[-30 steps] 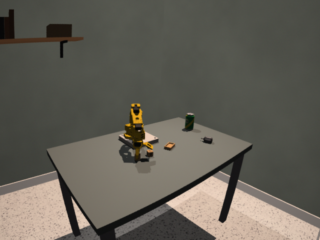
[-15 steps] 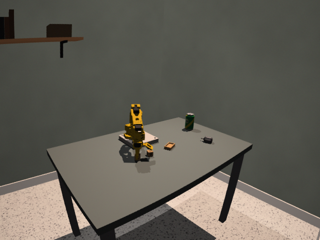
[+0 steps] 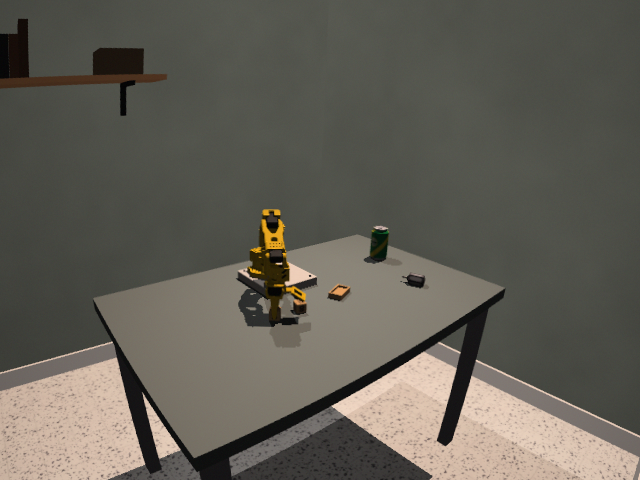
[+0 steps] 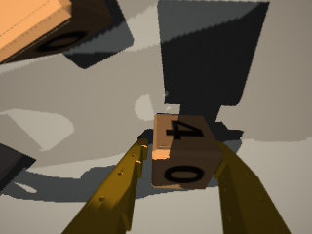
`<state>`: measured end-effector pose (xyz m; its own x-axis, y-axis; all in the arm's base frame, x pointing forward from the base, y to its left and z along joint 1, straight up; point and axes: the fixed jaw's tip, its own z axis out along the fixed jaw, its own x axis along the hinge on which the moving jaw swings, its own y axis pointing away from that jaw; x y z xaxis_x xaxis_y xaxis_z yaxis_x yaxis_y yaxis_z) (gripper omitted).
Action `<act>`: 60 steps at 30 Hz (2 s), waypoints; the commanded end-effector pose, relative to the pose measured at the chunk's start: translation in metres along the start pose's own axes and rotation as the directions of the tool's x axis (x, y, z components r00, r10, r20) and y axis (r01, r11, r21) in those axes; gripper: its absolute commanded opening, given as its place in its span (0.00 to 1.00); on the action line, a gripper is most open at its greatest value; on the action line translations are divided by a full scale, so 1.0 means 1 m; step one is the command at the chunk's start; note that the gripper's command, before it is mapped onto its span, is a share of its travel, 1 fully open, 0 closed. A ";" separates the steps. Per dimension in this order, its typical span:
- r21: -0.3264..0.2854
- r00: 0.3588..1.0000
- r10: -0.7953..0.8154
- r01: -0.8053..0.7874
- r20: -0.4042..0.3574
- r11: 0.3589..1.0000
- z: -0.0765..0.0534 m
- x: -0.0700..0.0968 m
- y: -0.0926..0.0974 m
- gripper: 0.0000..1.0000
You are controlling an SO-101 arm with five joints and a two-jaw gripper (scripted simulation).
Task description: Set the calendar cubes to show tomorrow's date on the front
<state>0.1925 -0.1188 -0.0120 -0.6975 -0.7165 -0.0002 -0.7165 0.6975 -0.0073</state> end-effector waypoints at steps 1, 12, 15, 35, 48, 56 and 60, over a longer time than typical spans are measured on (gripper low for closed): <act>-0.016 1.000 0.002 -0.003 -0.002 1.000 0.002 0.002 0.000 0.22; -0.016 1.000 0.002 -0.003 -0.002 1.000 0.002 0.002 -0.001 0.20; -0.016 1.000 0.002 -0.003 -0.002 1.000 0.002 0.002 -0.001 0.20; -0.016 1.000 0.002 -0.003 -0.002 1.000 0.002 0.002 -0.001 0.06; -0.016 1.000 0.002 -0.003 -0.002 1.000 0.002 0.002 -0.001 0.00; -0.016 1.000 0.002 -0.003 -0.002 1.000 -0.003 0.002 -0.002 0.00; -0.016 1.000 0.002 -0.003 -0.002 1.000 -0.011 0.002 -0.003 0.00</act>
<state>0.1927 -0.1195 -0.0085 -0.6975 -0.7165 0.0041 -0.7165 0.6975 0.0124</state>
